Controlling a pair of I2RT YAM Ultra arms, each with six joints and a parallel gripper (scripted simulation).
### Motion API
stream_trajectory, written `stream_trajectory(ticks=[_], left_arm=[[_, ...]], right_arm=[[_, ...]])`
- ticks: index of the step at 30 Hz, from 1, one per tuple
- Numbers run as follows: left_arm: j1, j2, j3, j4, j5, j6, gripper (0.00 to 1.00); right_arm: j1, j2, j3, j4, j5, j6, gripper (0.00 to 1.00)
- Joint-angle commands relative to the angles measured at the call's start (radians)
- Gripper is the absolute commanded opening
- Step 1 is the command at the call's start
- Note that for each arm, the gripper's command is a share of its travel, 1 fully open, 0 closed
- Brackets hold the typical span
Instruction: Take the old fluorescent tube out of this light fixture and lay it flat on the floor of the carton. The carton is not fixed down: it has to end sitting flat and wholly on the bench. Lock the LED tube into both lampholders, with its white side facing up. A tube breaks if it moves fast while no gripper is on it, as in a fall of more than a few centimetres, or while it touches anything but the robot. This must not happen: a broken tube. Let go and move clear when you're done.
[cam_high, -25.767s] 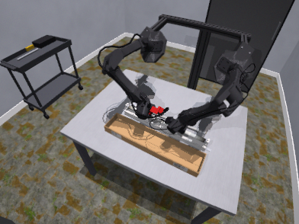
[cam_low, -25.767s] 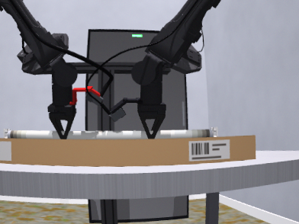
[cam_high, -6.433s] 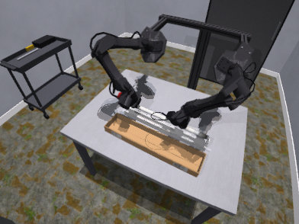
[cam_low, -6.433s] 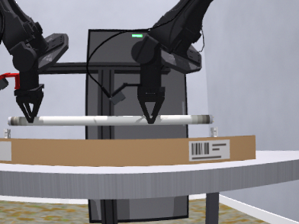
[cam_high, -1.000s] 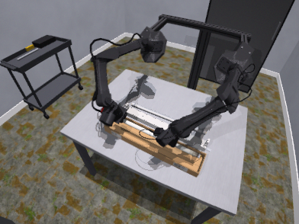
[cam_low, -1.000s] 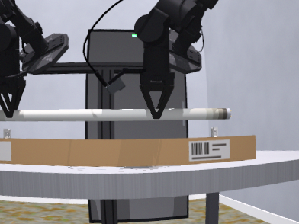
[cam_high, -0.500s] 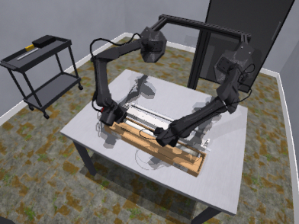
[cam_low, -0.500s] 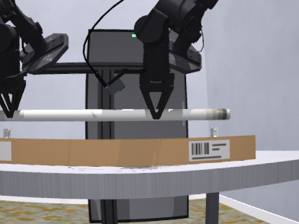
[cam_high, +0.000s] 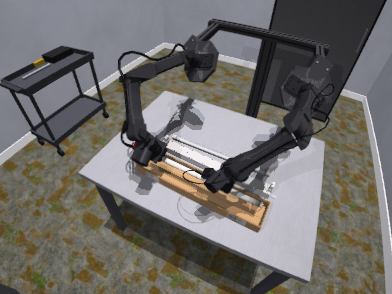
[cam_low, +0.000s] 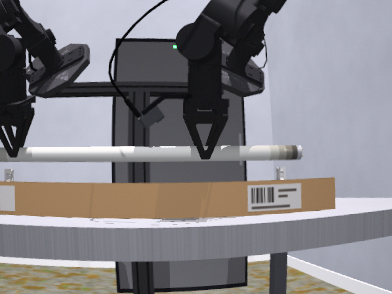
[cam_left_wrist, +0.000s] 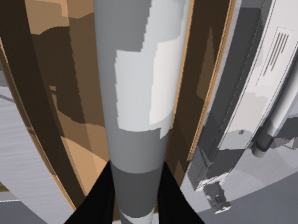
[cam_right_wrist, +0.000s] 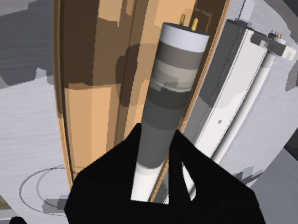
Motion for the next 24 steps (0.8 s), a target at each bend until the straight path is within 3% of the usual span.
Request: stream_trajectory(ticks=[1, 13, 24], left_arm=[[-0.029, 0.019, 0.028, 0.003, 0.032, 0.025, 0.11], [-0.017, -0.014, 0.049, -0.007, 0.037, 0.033, 0.11], [-0.015, 0.044, 0.058, 0.021, 0.042, 0.042, 0.11]], right_arm=[[0.011, 0.012, 0.024, 0.022, -0.012, -0.011, 0.11], [0.015, 0.031, 0.043, -0.009, -0.015, -0.016, 0.11], [-0.019, 0.051, 0.051, 0.040, -0.017, -0.026, 0.11]])
